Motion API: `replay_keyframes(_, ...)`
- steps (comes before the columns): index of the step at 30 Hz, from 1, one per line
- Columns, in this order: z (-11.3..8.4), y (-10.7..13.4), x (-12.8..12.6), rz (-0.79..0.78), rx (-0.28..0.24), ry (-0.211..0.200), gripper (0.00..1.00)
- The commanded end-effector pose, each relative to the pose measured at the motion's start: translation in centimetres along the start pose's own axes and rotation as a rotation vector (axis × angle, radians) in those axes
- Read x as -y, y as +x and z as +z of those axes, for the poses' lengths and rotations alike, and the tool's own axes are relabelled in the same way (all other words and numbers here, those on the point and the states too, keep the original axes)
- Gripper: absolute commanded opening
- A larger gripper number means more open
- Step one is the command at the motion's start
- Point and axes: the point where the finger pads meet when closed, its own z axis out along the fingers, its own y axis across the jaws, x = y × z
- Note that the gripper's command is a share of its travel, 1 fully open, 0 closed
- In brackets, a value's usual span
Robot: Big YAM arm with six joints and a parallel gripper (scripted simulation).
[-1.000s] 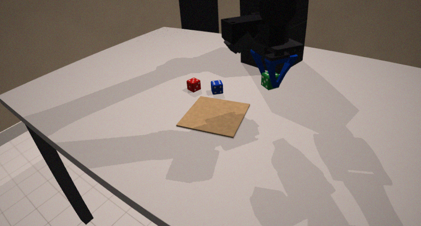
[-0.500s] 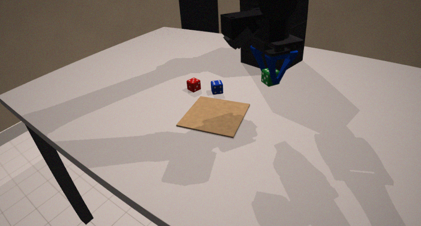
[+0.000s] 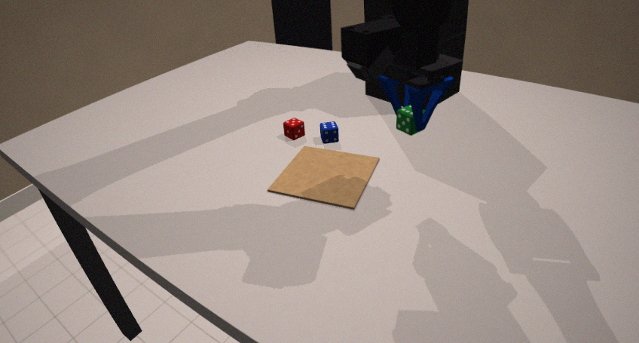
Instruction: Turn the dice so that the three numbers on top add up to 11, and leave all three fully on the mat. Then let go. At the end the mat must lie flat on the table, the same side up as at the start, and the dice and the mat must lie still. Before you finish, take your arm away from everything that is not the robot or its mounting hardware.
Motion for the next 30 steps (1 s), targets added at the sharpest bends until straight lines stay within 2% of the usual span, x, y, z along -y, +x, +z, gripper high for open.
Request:
replay_keyframes(1,0.2,-0.7,0.1,-0.173,-0.003,0.003,0.26)
replay_keyframes(6,0.3,-1.0,-0.2,-0.363,0.000,0.000,0.26)
replay_keyframes(9,0.4,-1.0,-0.2,-0.378,-0.001,0.001,0.26)
replay_keyframes(11,0.4,-1.3,-0.3,-0.506,-0.001,0.000,0.26)
replay_keyframes(16,0.5,-1.7,-0.4,-0.686,-0.001,-0.001,0.26)
replay_keyframes(19,0.0,-2.1,-0.9,-0.779,0.013,-0.005,0.26)
replay_keyframes(23,0.6,-2.1,-0.6,-0.928,0.000,-0.001,0.26)
replay_keyframes(26,0.7,-2.1,-0.6,-0.949,-0.001,-0.001,0.26)
replay_keyframes(27,0.5,-2.1,-0.5,-1.037,-0.002,-0.001,0.26)
replay_keyframes(30,0.8,-2.4,-0.7,-1.125,-0.002,-0.001,0.26)
